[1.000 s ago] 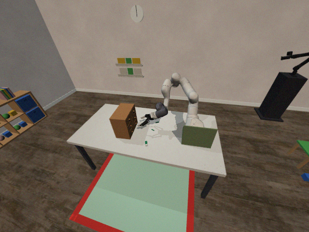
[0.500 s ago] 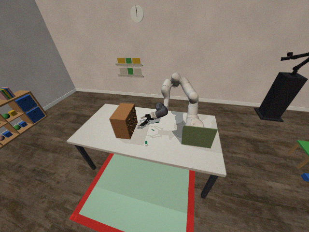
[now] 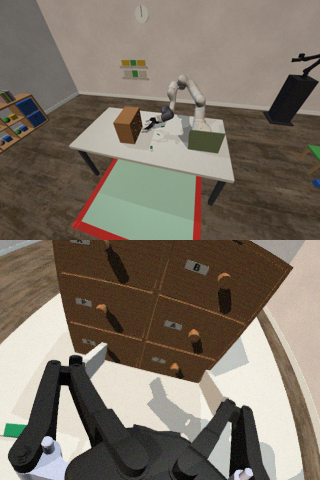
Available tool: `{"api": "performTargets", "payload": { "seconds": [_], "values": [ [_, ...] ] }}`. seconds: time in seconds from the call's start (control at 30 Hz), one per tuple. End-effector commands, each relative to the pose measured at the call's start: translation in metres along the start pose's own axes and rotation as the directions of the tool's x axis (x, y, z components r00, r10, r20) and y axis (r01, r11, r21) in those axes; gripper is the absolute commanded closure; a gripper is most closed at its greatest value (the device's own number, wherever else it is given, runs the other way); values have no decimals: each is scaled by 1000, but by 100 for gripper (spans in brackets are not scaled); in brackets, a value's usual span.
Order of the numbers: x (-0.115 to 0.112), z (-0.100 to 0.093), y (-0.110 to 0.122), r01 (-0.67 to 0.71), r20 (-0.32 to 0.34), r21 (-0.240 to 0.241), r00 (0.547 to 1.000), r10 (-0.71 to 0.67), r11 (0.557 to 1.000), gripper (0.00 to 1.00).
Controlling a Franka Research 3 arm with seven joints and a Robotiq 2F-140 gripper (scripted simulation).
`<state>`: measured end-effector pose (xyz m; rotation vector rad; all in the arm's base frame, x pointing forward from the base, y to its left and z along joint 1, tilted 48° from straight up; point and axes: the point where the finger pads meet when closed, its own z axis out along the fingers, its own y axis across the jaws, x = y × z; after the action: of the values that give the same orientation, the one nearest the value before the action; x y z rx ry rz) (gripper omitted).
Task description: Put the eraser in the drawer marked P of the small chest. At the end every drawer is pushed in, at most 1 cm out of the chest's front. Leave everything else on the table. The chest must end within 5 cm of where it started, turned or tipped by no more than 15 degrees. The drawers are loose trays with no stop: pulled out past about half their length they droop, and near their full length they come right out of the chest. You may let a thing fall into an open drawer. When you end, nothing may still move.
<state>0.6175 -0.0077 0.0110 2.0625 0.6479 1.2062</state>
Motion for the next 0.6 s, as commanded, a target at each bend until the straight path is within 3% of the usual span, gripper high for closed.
{"api": "performTargets", "payload": {
  "seconds": [0.0, 0.57],
  "values": [
    [8, -5, -2, 3, 1, 3, 1000, -3, 1000, 0],
    [14, -11, -1, 3, 19, 2, 1000, -3, 1000, 0]
  ]
}}
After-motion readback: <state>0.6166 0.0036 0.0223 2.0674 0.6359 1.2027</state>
